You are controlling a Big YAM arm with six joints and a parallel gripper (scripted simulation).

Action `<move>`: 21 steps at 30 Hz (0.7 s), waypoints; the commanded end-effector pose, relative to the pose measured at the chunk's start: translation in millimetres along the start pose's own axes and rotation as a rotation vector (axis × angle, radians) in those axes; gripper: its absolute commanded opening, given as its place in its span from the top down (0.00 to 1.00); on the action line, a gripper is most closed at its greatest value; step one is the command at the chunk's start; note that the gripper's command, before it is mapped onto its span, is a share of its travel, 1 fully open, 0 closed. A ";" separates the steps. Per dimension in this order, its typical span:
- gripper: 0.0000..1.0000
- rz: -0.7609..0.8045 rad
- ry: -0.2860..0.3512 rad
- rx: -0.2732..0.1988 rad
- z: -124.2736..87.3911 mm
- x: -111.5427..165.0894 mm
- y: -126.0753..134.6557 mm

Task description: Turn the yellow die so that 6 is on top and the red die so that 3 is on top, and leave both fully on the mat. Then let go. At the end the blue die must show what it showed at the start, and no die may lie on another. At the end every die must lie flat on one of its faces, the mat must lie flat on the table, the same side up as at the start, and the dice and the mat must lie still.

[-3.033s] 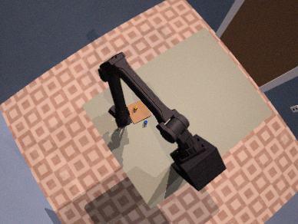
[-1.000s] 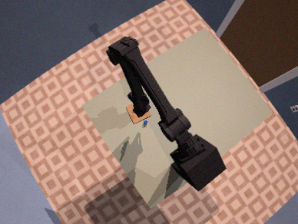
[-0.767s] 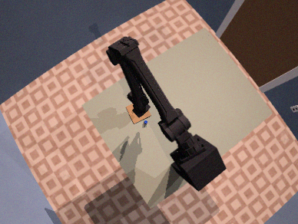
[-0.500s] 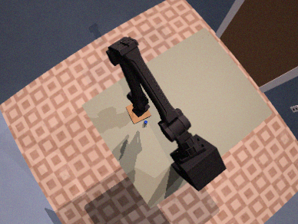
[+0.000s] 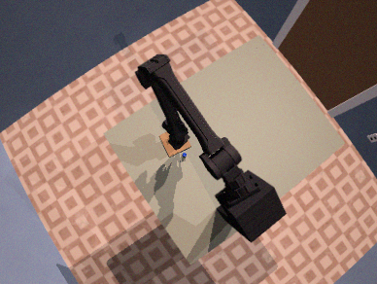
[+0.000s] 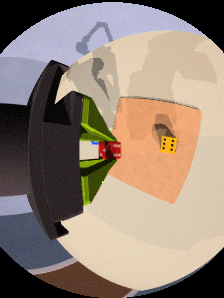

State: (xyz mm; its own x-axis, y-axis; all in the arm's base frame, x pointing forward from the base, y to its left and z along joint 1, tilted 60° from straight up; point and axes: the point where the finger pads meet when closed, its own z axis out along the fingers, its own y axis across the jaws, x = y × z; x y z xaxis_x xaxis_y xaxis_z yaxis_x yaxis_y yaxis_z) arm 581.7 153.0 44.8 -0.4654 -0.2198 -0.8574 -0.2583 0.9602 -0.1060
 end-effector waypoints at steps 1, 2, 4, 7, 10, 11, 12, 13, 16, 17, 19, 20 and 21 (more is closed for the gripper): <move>0.85 -0.007 -0.001 0.000 12.6 2.8 -1.7; 0.85 -0.007 -0.001 0.000 12.6 2.8 -1.7; 0.85 -0.007 0.002 0.000 20.9 3.8 -1.7; 0.85 -0.005 -0.001 0.005 30.8 3.1 -4.7; 0.85 -0.007 0.001 0.001 36.4 3.7 -2.1; 0.85 -0.008 0.001 0.000 37.4 3.6 -1.4; 0.85 -0.008 0.001 0.000 38.1 3.6 -1.4; 0.85 -0.007 0.001 0.000 38.5 3.6 -1.6; 0.85 -0.007 0.008 0.000 37.3 8.1 -1.4; 0.85 -0.007 0.008 0.000 37.3 8.1 -1.4; 0.85 -0.007 0.008 0.000 37.3 8.1 -1.4; 0.85 -0.008 0.009 0.000 37.3 8.2 -1.5; 0.85 -0.008 0.009 0.000 37.3 8.2 -1.5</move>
State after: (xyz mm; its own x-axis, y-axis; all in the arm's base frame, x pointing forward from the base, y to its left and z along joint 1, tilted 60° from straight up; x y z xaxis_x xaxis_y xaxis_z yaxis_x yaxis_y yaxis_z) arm 610.6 159.6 26.0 -0.4688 -0.2223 -0.8549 -0.2602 0.9596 -0.1068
